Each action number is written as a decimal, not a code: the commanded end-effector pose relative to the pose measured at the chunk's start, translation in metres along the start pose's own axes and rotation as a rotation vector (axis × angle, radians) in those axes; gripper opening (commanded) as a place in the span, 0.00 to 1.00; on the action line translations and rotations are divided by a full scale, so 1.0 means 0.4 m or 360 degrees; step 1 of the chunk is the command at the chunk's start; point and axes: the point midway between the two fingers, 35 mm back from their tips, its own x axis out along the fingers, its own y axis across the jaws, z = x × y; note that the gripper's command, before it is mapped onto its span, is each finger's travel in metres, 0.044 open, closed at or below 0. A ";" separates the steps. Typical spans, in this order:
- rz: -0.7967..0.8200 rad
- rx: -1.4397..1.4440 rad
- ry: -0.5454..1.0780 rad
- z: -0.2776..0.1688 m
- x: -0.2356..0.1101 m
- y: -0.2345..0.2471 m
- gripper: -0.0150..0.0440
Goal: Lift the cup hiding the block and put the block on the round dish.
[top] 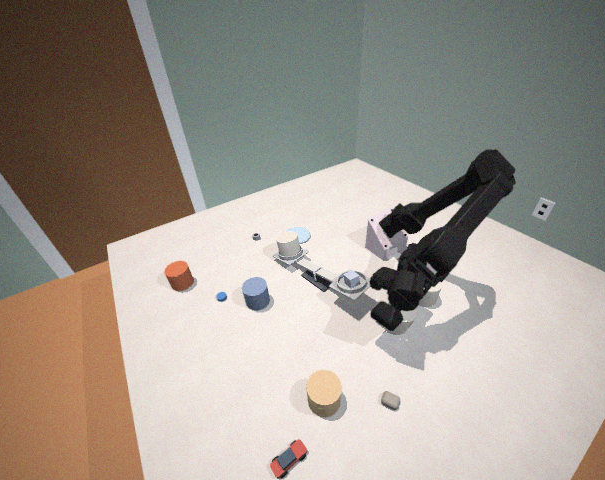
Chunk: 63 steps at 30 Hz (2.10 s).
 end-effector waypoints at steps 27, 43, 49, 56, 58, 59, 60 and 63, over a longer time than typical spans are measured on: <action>0.0107 -0.0708 -0.0064 0.062 -0.191 0.063 0.69; 0.0060 -0.1582 -0.0119 0.131 -0.208 0.077 0.69; 0.0035 -0.1911 -0.0127 0.152 -0.214 0.078 0.69; 0.0018 -0.2108 -0.0222 0.211 -0.240 0.079 0.69; 0.0008 -0.2193 -0.0218 0.216 -0.241 0.078 0.69; 0.0003 -0.2236 -0.0216 0.219 -0.242 0.078 0.69; -0.0002 -0.2286 -0.0213 0.222 -0.242 0.078 0.69; -0.0020 -0.2449 -0.0203 0.232 -0.243 0.076 0.69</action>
